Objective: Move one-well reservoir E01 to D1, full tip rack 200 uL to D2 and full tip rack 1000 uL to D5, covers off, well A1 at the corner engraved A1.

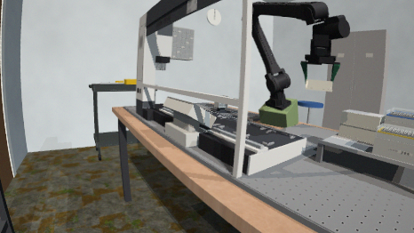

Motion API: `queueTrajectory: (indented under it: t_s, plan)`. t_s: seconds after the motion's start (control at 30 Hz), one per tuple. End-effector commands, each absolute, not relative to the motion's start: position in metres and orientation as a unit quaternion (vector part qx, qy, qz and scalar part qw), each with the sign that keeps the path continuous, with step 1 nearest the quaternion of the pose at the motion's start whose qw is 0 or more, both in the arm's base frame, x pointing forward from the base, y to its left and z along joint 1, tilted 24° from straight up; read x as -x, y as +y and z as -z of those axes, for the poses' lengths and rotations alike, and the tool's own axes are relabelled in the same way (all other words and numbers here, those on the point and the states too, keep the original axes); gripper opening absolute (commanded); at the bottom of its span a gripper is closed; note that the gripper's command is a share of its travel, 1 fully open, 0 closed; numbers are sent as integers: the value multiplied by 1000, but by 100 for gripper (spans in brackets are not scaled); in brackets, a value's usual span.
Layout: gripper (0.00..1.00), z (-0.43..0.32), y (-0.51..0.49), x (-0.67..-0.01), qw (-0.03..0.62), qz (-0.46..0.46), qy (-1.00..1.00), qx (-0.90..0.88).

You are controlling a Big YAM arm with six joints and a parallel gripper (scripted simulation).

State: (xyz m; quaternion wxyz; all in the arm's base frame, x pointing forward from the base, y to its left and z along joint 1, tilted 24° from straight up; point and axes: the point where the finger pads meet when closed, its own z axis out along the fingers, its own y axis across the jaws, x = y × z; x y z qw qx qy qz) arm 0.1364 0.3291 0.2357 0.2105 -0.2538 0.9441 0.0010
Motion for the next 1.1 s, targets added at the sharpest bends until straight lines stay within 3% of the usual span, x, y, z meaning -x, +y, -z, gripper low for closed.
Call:
queueTrajectory:
  t_s: [0.0,0.7,1.07]
  plan:
    - [0,-249,334,-137,218,-25,952,212]
    - [0,-248,334,-137,209,-65,975,29]
    - [0,-252,337,-137,211,-68,975,34]
